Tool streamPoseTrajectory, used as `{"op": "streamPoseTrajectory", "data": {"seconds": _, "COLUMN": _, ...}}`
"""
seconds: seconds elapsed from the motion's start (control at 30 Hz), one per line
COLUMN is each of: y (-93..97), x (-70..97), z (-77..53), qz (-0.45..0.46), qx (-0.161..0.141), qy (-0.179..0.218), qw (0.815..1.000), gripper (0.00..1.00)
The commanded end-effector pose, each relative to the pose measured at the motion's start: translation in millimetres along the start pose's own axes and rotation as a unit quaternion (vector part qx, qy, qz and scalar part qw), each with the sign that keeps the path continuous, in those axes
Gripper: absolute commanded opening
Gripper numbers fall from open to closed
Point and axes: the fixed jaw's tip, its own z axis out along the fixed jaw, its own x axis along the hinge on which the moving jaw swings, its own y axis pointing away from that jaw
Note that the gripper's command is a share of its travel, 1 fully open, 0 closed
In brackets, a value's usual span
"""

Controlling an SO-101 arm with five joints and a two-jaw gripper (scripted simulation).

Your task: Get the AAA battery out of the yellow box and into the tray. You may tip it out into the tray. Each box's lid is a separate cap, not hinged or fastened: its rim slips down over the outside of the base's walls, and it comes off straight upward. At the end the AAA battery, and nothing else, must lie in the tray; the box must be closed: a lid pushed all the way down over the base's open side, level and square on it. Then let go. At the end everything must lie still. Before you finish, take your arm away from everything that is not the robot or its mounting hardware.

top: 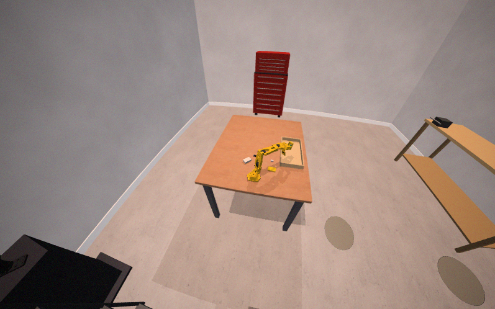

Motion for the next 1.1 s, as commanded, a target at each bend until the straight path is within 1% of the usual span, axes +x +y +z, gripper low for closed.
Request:
{"op": "streamPoseTrajectory", "data": {"seconds": 0.0, "y": 4.7, "x": 21.9, "z": -5.5, "qz": -0.003, "qx": -0.007, "qy": 0.048, "qw": 0.999, "gripper": 0.22}}
{"op": "streamPoseTrajectory", "data": {"seconds": 0.53, "y": 5.5, "x": 33.9, "z": -7.2, "qz": -0.003, "qx": -0.010, "qy": 0.086, "qw": 0.996, "gripper": 0.22}}
{"op": "streamPoseTrajectory", "data": {"seconds": 1.07, "y": 5.7, "x": 37.0, "z": -7.8, "qz": -0.003, "qx": -0.011, "qy": 0.095, "qw": 0.995, "gripper": 0.22}}
